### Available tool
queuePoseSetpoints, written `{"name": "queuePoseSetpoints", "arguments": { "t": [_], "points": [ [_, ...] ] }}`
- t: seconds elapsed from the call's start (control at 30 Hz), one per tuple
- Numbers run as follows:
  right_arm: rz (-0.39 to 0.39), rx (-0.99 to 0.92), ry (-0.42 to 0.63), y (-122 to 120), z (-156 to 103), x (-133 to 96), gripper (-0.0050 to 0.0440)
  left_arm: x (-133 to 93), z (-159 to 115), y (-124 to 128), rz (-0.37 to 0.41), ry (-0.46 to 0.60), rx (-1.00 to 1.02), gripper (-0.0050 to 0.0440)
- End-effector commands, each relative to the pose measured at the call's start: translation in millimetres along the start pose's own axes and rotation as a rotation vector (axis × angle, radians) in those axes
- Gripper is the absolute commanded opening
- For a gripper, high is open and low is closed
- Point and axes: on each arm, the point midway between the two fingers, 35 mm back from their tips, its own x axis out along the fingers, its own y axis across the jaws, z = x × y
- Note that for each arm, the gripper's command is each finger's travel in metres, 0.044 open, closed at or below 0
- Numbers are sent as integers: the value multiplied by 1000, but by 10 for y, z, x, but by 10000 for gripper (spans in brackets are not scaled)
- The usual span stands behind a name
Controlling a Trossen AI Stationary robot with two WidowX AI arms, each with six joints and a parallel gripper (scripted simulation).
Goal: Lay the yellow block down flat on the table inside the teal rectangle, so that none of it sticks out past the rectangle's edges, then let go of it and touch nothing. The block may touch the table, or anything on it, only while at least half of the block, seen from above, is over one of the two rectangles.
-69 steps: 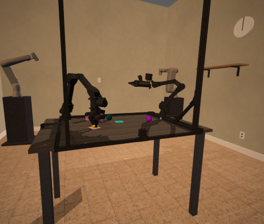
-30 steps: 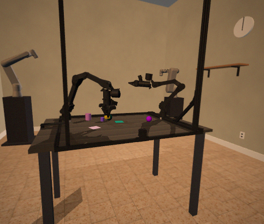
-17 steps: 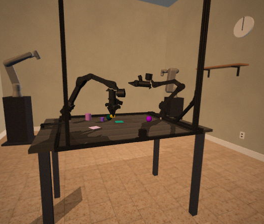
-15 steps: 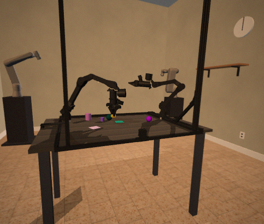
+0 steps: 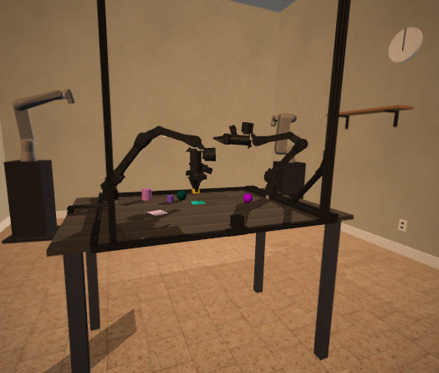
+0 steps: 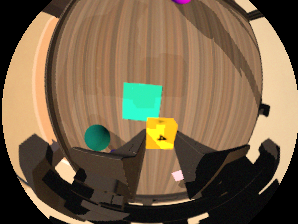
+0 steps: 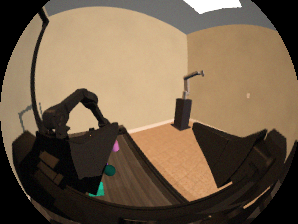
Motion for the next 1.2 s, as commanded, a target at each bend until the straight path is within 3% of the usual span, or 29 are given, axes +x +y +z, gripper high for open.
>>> {"name": "queuePoseSetpoints", "arguments": {
  "t": [0.0,0.37,0.57,1.17],
  "points": [
    [0,0,-1,0,1,-1,440,55,147,177,3,8,30,0],
    [0,0,-1,0,1,-1,440,77,225,286,3,9,55,0],
    [0,0,-1,0,1,-1,440,421,217,292,3,9,63,0],
    [0,0,-1,0,1,-1,440,545,212,294,3,9,59,0]
  ]
}}
